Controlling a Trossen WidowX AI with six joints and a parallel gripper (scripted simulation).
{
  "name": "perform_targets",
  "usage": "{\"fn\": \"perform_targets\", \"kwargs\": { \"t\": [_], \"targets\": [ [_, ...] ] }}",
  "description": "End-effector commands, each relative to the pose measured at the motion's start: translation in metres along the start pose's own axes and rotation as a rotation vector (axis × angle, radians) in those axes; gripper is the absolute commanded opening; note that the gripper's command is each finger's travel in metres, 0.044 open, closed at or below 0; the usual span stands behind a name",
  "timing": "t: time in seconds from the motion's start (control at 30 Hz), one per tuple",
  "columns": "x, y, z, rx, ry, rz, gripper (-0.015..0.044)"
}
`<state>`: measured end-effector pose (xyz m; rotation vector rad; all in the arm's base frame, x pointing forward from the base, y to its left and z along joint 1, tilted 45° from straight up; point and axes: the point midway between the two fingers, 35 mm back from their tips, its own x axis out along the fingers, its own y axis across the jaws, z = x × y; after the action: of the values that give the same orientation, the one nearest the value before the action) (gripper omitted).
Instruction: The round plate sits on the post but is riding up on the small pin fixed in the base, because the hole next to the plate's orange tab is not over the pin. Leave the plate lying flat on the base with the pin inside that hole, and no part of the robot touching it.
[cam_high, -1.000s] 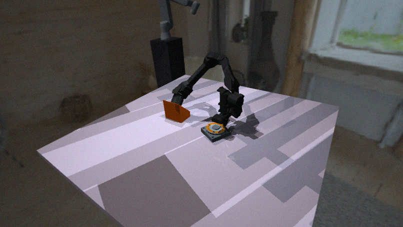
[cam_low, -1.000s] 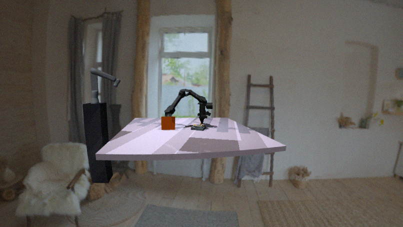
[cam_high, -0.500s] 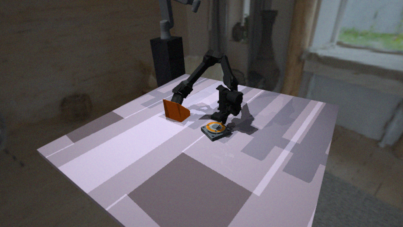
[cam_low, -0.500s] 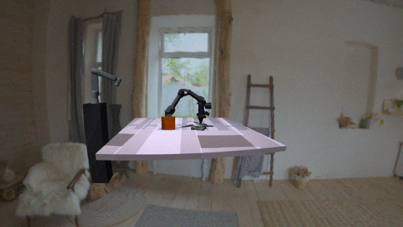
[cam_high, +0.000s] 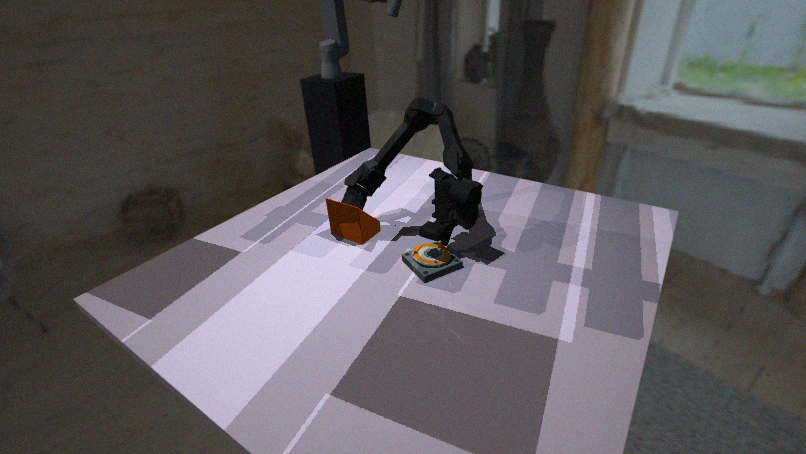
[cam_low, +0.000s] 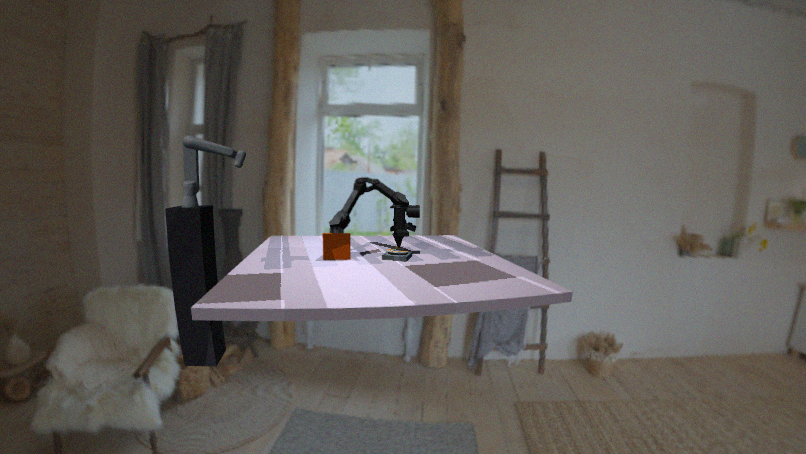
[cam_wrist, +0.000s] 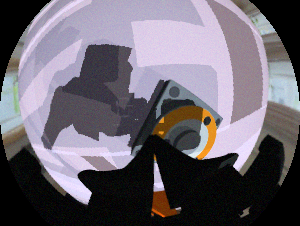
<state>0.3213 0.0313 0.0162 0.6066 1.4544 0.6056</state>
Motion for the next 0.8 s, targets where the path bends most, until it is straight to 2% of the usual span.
{"fn": "perform_targets", "kwargs": {
  "t": [0.0, 0.77],
  "targets": [
    [0.001, 0.001, -0.007, 0.009, 0.007, 0.002, 0.0],
    [0.0, -0.001, -0.03, 0.01, 0.008, 0.002, 0.0]
  ]
}}
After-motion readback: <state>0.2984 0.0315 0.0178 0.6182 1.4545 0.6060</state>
